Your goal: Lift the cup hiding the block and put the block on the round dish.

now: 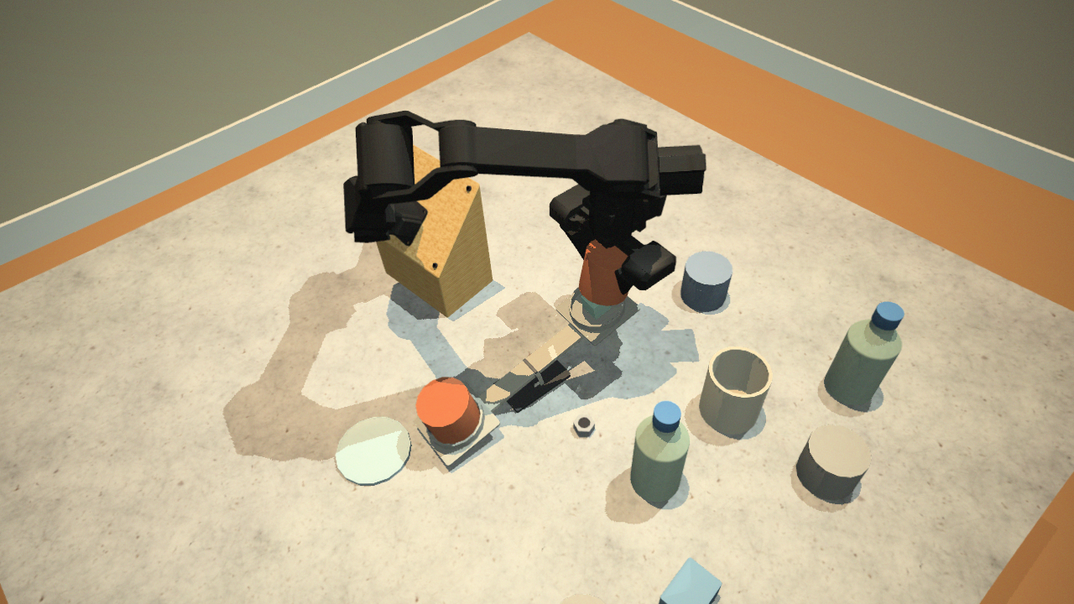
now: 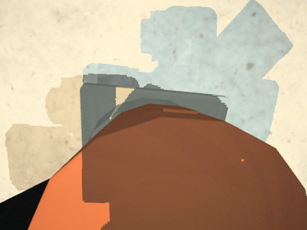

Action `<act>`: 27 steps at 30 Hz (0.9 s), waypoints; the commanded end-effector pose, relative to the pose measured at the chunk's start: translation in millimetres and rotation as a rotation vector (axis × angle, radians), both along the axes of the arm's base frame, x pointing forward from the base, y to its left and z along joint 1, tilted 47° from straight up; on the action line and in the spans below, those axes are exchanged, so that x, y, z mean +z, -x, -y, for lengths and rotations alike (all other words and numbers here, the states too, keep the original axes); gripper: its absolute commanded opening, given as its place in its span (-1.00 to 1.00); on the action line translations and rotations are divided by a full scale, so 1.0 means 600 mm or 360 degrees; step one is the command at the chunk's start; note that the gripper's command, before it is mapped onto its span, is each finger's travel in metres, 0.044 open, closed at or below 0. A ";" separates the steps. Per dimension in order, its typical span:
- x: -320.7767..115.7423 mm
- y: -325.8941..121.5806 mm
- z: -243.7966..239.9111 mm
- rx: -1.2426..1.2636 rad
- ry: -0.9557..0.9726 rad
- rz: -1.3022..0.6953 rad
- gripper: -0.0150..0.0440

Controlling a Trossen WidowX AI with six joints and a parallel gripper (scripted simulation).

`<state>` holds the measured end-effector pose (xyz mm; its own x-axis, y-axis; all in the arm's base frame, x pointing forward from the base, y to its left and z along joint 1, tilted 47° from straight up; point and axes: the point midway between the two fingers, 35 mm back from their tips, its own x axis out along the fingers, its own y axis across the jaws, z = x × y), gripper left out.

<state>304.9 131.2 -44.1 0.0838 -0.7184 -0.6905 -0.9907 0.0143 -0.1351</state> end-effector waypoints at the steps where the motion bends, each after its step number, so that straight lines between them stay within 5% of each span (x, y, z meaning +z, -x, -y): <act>1: 0.013 0.000 -0.016 0.0007 -0.0020 0.0019 -0.49; 27: 0.054 0.013 -0.051 0.0005 -0.0015 0.0018 -0.49</act>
